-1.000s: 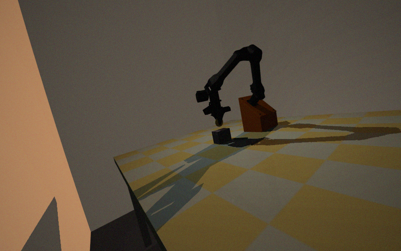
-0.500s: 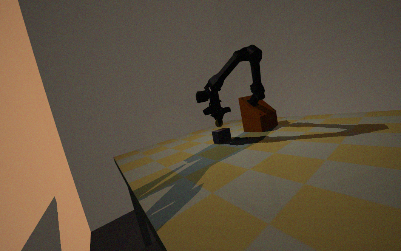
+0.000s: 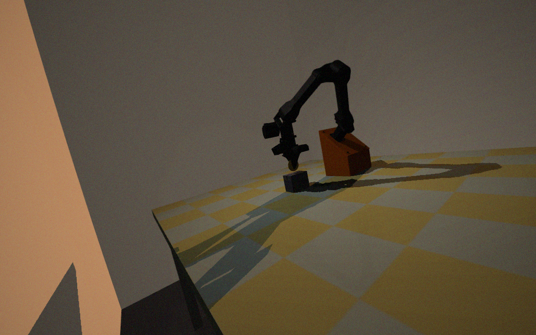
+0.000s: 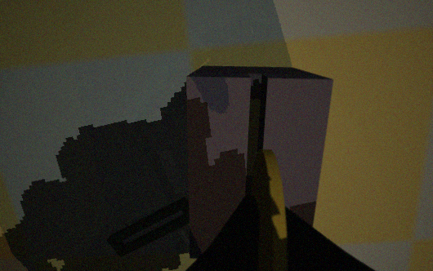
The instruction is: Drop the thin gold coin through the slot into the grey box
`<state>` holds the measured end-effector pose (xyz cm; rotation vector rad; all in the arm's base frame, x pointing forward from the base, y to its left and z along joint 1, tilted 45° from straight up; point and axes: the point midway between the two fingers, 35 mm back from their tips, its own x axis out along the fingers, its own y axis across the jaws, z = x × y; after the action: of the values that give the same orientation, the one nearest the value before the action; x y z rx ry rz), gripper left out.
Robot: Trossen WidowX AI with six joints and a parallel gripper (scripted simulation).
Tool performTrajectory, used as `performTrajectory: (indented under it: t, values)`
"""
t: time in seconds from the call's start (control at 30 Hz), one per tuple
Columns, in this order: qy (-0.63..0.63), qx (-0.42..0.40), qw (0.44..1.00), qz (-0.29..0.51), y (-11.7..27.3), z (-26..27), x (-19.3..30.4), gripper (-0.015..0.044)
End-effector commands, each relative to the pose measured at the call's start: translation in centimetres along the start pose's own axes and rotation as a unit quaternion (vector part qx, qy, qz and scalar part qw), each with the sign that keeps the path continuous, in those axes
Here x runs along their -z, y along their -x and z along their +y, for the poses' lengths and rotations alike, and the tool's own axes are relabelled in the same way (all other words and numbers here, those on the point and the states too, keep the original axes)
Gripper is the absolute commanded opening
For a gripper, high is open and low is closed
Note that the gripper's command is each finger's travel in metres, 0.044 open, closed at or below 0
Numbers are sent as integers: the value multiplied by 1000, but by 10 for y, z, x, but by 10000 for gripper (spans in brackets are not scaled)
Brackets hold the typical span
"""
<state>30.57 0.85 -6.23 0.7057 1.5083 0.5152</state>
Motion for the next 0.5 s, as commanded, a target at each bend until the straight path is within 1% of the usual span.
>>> performTrajectory:
  t: [0.0, 0.47]
  values:
    - [-4, -3, 1000, 1, -3, 0, 2, 0]
    - [-3, -3, 1000, 1, -10, 0, 0, 0]
